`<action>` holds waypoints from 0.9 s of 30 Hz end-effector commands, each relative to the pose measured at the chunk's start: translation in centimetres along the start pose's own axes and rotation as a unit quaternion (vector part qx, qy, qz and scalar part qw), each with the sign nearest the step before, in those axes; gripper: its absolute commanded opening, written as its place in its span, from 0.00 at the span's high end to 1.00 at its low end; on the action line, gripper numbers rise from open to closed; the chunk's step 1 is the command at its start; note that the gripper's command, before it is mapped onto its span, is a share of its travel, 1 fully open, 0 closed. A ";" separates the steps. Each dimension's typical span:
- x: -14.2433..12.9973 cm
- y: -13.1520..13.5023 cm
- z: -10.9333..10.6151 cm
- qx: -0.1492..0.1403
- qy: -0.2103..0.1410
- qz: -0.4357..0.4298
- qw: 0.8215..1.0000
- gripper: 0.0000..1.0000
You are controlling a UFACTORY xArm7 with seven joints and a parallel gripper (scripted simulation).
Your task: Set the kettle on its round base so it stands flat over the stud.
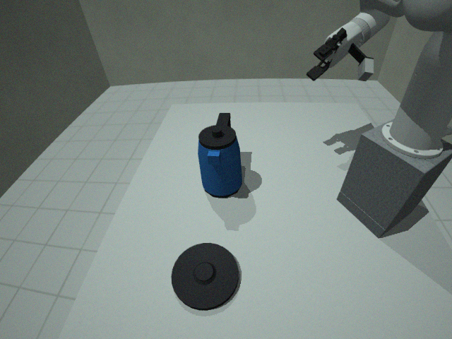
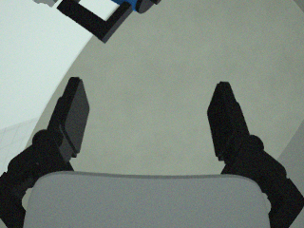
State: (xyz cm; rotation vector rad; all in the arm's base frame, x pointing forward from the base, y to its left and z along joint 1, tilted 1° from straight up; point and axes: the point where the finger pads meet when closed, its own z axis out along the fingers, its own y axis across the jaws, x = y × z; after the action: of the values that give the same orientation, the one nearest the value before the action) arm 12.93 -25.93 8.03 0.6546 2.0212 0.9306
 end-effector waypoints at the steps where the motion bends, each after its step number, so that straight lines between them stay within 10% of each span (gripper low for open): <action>1: -0.1 0.0 -0.1 0.001 0.000 -0.001 1.000 0.00; 17: -0.1 0.0 -0.1 0.001 0.000 -0.001 1.000 0.00; 18: -0.1 0.0 -0.1 0.001 0.000 -0.001 1.000 0.19; 27: -0.2 0.2 0.2 -0.001 0.010 -0.014 1.000 0.19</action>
State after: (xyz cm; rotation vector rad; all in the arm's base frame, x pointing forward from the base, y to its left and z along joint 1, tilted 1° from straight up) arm 13.04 -25.87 8.05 0.6401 2.0290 0.9297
